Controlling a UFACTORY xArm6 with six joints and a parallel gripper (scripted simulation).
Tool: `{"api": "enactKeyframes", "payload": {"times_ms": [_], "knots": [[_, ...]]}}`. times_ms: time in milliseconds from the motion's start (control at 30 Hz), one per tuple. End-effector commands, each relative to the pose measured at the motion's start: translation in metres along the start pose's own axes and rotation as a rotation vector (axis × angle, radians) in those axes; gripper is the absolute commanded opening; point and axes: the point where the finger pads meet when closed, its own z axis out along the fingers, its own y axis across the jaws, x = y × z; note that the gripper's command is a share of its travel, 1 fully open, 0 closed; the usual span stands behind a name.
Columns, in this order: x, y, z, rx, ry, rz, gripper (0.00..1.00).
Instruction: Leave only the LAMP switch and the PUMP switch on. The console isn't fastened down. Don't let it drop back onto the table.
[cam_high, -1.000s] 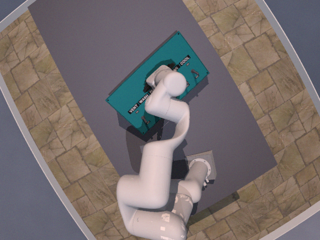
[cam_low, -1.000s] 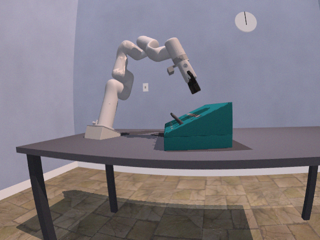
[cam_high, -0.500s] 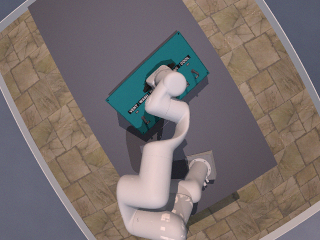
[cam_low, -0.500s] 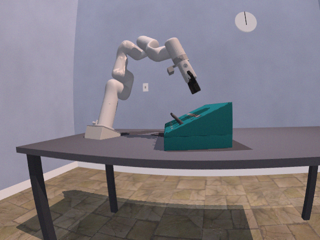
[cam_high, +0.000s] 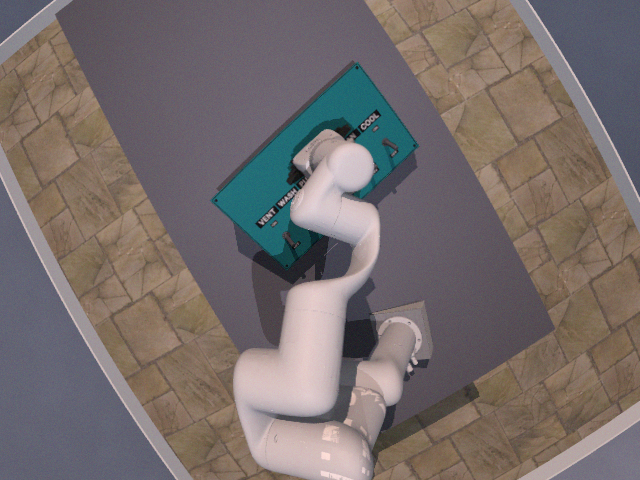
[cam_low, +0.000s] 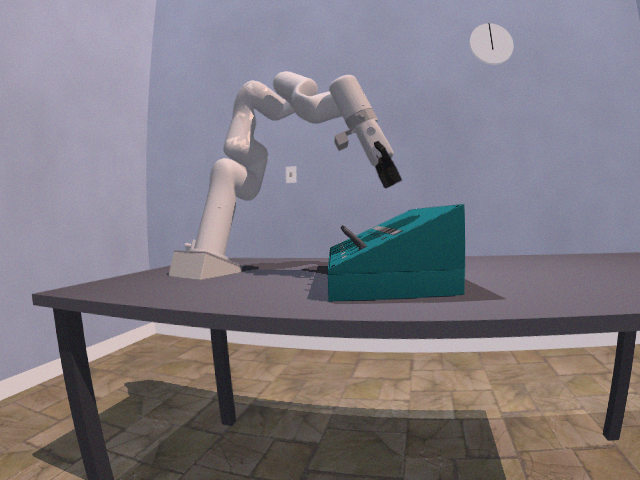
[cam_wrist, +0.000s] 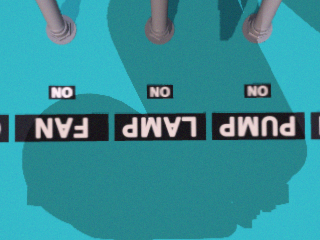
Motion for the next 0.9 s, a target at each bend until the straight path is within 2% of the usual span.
{"api": "enactKeyframes", "payload": {"times_ms": [0,133,600,867], "knots": [[-0.002,-0.009,-0.001,0.002,-0.003,-0.001,1.0],[-0.002,-0.014,-0.001,0.002,-0.003,-0.001,1.0],[-0.002,-0.061,-0.002,0.002,-0.003,-0.001,1.0],[-0.002,-0.07,-0.002,0.002,-0.003,-0.001,1.0]]}}
